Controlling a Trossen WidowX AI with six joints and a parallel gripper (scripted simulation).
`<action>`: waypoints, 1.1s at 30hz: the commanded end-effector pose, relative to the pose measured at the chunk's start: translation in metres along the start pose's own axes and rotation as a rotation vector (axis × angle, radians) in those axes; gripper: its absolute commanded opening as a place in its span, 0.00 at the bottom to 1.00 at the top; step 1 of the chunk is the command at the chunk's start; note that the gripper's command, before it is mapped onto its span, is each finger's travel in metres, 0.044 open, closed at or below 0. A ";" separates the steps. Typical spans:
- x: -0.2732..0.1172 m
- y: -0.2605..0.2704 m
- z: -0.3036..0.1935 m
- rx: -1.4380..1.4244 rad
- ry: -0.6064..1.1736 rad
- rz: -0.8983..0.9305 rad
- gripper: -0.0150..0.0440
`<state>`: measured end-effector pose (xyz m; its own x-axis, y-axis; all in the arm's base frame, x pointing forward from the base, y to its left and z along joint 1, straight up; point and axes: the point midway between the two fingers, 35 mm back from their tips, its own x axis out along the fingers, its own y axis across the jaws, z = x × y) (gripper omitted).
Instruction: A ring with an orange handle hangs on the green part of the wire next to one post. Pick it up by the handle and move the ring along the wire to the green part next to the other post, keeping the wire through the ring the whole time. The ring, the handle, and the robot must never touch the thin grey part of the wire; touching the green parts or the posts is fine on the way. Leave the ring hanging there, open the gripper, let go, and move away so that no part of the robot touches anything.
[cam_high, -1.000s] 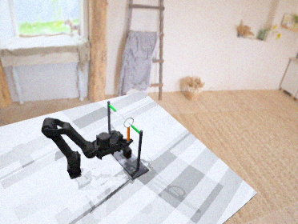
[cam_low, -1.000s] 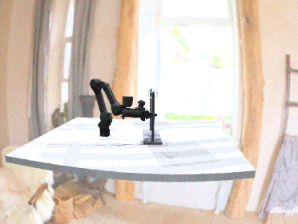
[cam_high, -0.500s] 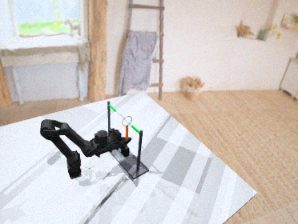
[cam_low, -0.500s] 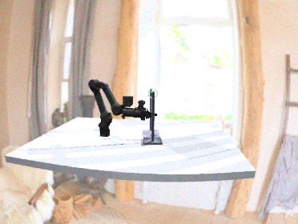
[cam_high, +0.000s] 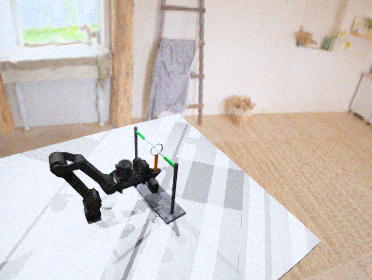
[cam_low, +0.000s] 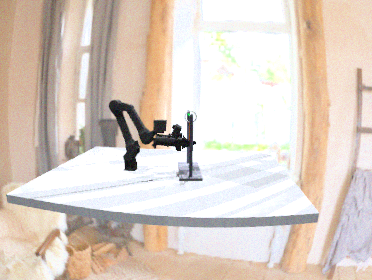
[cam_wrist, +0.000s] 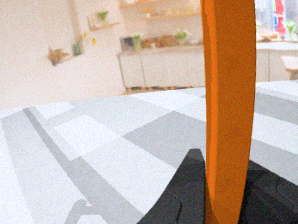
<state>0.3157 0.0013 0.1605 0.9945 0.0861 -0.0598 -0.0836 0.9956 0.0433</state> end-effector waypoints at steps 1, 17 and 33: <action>-0.001 0.007 -0.001 0.028 0.002 0.004 0.00; -0.001 0.025 0.000 0.044 0.000 0.037 0.00; -0.001 0.027 0.001 -0.056 -0.005 0.093 0.00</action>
<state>0.3124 0.0283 0.1622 0.9849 0.1638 -0.0561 -0.1628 0.9864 0.0208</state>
